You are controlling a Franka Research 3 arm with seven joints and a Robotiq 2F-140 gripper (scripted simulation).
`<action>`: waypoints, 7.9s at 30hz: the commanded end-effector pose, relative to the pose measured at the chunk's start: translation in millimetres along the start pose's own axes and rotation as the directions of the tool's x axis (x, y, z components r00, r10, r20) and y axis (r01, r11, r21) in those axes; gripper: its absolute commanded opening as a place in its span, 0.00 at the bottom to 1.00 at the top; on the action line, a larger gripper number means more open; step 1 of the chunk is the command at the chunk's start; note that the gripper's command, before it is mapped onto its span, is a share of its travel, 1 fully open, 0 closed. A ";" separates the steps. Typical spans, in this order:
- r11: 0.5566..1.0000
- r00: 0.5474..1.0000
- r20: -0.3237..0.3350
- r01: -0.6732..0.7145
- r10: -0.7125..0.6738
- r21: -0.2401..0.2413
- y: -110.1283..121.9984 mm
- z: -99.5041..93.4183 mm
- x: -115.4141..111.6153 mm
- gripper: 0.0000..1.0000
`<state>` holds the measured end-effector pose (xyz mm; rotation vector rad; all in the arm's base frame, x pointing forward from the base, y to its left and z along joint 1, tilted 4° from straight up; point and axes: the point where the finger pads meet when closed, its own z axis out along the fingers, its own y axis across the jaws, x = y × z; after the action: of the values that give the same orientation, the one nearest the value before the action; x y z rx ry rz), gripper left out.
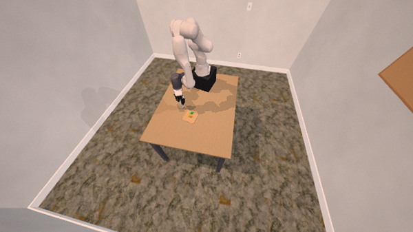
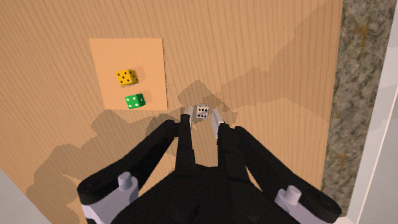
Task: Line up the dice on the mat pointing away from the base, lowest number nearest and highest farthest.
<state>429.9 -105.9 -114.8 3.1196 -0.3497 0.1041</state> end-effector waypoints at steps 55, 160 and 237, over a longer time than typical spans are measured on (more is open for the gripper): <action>1.000 1.000 0.000 0.005 -0.005 0.000 0.0 31.4 -1.0 0.25; 1.000 1.000 0.000 0.008 -0.008 0.000 -1.3 -68.6 0.2 0.13; 0.959 0.959 0.000 0.283 -0.283 0.000 -166.7 23.0 100.0 0.13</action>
<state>563.7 34.1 -130.2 3.1283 0.0924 0.0958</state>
